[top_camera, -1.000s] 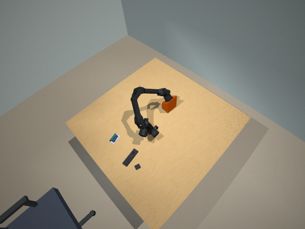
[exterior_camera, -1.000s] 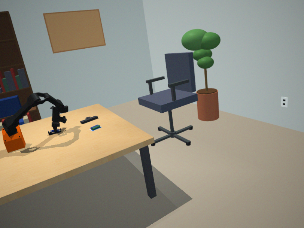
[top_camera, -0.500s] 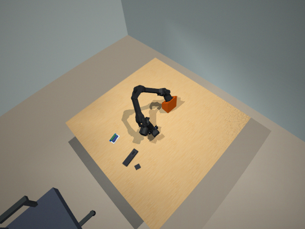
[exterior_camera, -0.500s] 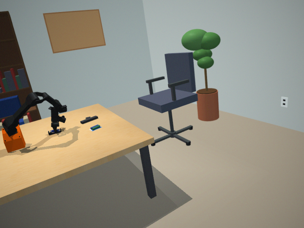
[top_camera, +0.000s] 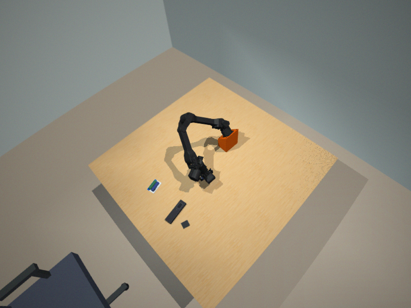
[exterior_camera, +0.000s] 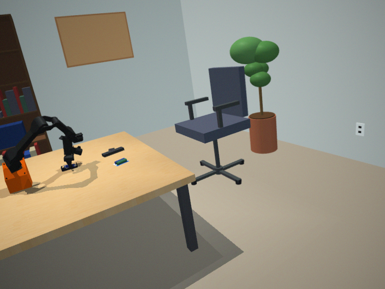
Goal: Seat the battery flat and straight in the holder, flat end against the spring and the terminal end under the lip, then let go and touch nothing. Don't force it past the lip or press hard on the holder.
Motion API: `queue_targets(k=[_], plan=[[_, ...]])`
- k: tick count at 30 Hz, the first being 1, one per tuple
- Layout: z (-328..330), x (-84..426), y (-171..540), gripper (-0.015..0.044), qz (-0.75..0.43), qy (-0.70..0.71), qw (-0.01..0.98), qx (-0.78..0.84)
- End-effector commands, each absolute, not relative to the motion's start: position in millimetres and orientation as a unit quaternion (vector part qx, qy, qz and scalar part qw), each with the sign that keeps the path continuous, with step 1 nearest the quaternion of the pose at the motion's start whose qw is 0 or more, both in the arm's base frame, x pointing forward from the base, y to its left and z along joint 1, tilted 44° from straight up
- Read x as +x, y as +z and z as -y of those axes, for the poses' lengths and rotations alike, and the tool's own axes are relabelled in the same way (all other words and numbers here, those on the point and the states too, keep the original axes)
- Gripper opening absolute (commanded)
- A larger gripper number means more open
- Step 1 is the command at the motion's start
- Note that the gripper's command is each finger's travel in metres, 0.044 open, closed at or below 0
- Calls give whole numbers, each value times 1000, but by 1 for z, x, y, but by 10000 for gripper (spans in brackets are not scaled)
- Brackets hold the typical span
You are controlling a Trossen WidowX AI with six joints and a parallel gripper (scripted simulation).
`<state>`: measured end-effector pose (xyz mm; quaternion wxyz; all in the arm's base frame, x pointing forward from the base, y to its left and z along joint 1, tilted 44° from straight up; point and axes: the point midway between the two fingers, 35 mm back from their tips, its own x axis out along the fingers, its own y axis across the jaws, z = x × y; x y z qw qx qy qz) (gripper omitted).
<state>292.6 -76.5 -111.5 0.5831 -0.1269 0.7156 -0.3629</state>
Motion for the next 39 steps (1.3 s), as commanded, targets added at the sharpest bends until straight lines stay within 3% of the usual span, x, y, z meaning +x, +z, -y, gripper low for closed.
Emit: queue_targets(k=[1, 39], plan=[[80, 292, -112, 60, -706, -366, 593, -131], [80, 286, -112, 60, -650, -349, 656, -157]])
